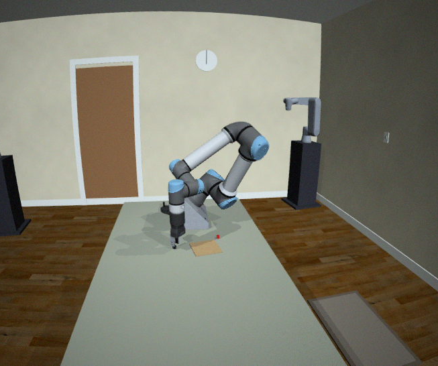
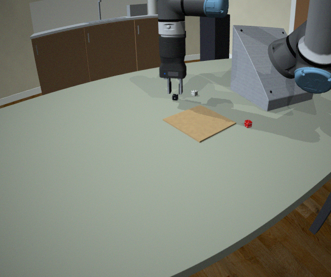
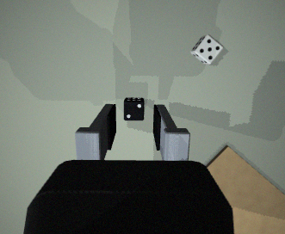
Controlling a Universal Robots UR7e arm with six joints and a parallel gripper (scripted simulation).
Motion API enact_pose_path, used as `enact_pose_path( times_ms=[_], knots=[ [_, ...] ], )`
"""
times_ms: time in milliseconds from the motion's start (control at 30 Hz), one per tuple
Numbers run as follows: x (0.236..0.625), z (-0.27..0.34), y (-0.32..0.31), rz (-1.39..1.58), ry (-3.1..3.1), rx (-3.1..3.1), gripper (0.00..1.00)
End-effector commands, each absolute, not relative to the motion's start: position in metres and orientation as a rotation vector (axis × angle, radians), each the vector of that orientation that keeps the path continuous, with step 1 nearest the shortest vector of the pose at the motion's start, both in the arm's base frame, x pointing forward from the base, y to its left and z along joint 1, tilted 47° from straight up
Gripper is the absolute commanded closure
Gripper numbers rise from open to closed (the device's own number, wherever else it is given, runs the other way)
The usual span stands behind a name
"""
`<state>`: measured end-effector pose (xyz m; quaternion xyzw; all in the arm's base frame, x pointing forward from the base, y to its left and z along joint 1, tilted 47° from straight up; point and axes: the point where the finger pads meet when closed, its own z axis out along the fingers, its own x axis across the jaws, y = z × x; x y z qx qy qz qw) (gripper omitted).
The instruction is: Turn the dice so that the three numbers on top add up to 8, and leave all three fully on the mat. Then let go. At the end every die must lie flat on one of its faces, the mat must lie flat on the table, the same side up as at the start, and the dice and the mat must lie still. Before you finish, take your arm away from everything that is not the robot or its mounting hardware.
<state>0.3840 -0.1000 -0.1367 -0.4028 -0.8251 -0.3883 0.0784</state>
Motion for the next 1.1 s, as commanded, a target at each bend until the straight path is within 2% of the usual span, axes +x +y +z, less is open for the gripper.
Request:
enact_pose_path(
  times_ms=[0,1067],
  knots=[
    [0.385,-0.136,-0.1,-1.162,-2.471,-1.205,0.36],
    [0.388,-0.15,-0.086,-1.162,-2.471,-1.205,0.36]
  ],
)
